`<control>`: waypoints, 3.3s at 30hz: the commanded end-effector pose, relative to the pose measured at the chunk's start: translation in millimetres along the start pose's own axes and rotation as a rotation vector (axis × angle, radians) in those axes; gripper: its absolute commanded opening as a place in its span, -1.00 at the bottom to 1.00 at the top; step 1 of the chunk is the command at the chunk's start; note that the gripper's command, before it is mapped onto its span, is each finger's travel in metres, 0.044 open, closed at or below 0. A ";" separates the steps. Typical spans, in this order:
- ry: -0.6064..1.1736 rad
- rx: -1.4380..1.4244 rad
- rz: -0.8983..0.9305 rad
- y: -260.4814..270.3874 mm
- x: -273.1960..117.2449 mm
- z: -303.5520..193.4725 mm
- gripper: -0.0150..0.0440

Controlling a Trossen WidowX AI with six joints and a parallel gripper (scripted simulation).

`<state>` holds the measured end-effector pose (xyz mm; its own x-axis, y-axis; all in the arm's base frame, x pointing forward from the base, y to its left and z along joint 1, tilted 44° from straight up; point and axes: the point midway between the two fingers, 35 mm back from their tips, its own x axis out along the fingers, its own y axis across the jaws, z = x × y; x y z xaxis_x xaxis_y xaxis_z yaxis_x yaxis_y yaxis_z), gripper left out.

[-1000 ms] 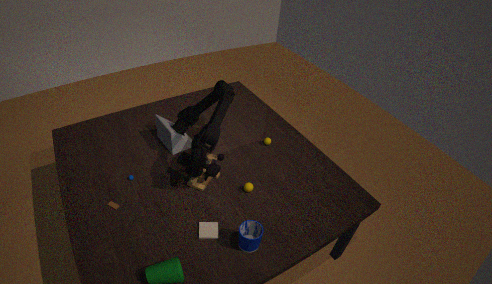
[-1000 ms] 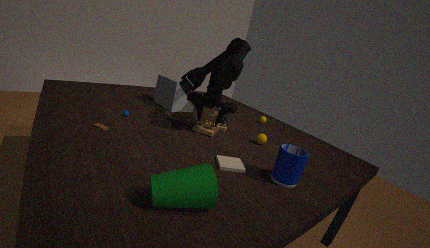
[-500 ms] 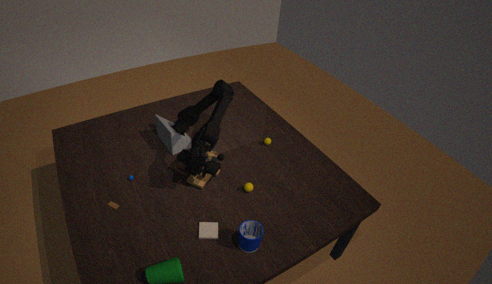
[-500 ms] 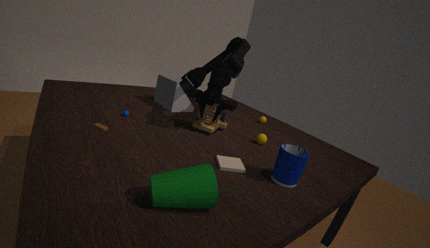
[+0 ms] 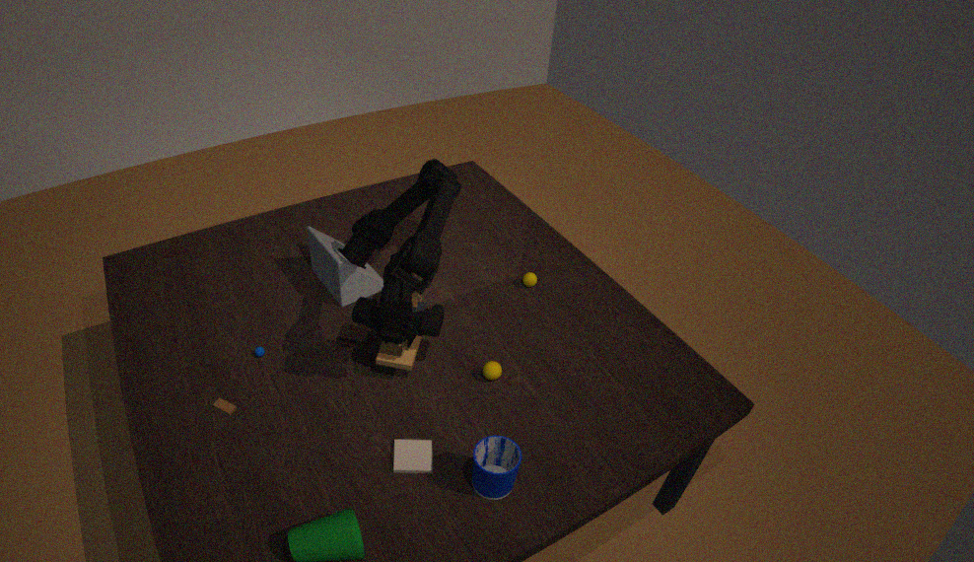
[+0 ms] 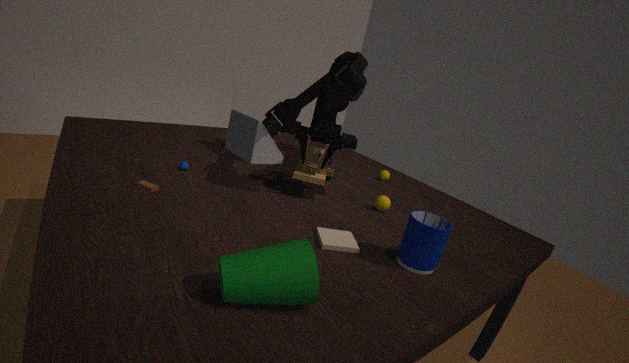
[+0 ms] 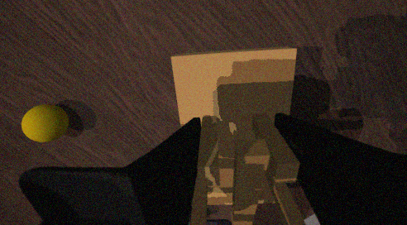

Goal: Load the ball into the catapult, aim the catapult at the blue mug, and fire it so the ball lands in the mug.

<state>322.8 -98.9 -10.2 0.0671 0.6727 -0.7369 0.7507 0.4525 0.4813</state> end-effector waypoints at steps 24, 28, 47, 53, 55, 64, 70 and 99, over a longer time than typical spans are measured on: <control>-0.003 -0.704 0.012 71.7 2.2 46.1 -0.49; -0.003 -0.704 0.012 72.1 7.3 46.3 -0.49; -0.003 -0.704 0.013 73.8 38.4 46.0 -0.49; -0.003 -0.704 0.014 74.1 48.2 45.3 -0.49; 0.001 -0.710 0.007 74.2 46.4 44.7 -0.49; 0.001 -0.710 0.007 74.2 46.4 44.7 -0.14; 0.001 -0.710 0.007 74.2 46.4 44.7 0.40; -0.003 -0.706 0.012 71.9 -1.0 44.2 1.00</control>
<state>405.2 -110.4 16.4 0.0848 0.6714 -0.7362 0.1474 0.7223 0.6757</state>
